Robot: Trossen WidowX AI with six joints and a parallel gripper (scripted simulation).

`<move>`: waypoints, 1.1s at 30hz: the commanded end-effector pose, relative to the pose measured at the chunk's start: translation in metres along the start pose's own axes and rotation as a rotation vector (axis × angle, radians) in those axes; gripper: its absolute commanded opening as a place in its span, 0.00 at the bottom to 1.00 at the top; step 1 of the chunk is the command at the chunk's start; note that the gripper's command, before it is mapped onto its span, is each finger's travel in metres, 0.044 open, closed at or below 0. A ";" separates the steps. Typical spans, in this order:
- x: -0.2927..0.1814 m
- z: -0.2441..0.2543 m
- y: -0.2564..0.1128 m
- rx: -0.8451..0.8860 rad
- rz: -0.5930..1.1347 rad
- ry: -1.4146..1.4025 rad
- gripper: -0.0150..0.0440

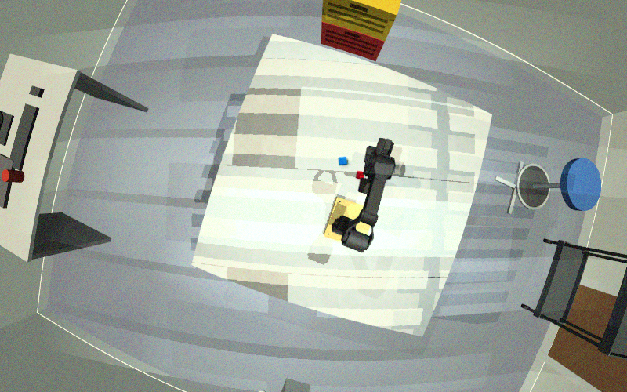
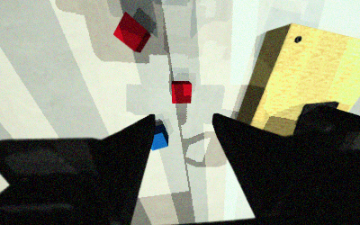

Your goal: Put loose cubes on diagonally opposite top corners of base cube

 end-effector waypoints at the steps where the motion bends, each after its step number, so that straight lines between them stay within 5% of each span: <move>1: -0.002 -0.002 0.007 -0.008 0.013 -0.006 0.70; 8: -0.003 -0.003 0.062 -0.008 0.014 -0.006 0.70; 33: -0.003 -0.004 0.101 -0.009 0.014 -0.006 0.70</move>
Point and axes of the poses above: the point midway between the two fingers, 35 mm back from their tips, its own y axis out along the fingers, its own z axis across the jaws, x = y × z, the point moved 3 cm from there along -y, back along the fingers, and after that the axes turned 14 degrees about -y, right-handed, at the moved point
